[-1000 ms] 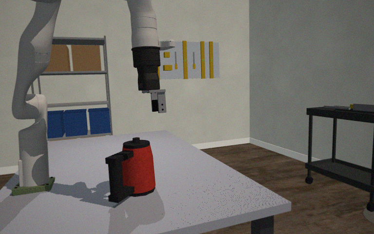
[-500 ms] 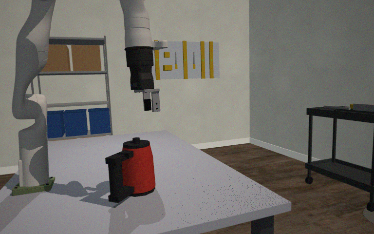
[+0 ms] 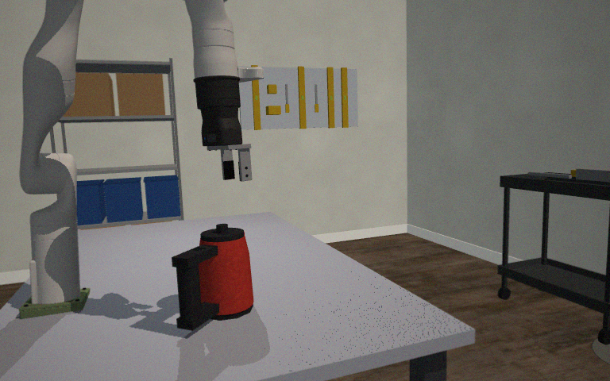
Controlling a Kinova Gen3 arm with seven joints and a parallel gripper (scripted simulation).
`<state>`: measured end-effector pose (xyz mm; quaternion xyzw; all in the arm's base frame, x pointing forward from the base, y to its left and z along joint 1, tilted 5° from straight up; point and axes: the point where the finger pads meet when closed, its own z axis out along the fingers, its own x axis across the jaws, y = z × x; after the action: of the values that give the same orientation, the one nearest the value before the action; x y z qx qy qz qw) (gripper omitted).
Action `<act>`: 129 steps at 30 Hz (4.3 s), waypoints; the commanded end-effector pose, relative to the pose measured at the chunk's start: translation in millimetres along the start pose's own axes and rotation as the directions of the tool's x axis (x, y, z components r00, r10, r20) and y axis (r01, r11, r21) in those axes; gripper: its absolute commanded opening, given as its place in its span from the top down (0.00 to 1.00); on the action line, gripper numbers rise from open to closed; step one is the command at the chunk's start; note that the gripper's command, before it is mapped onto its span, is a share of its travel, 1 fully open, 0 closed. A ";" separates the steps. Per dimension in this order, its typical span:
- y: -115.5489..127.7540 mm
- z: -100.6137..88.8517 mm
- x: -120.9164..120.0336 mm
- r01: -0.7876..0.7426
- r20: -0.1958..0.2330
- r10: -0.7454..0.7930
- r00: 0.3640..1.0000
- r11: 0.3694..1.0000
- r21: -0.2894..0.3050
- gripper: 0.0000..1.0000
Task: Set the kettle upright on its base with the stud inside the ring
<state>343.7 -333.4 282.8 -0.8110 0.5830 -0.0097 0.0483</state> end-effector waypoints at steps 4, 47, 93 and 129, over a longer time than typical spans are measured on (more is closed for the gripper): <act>5.0 -2.4 -8.3 0.045 -0.003 -0.045 0.999 0.999 -0.001 0.00; 22.2 0.1 -55.7 0.314 0.009 -0.314 0.949 0.949 -0.010 0.00; 31.2 2.9 -77.3 0.429 0.018 -0.429 0.903 0.903 -0.016 0.00; 32.1 3.3 -79.5 0.440 0.019 -0.440 0.898 0.898 -0.017 0.00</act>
<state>288.0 -267.9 279.3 -0.9221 0.3846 -0.0079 0.0412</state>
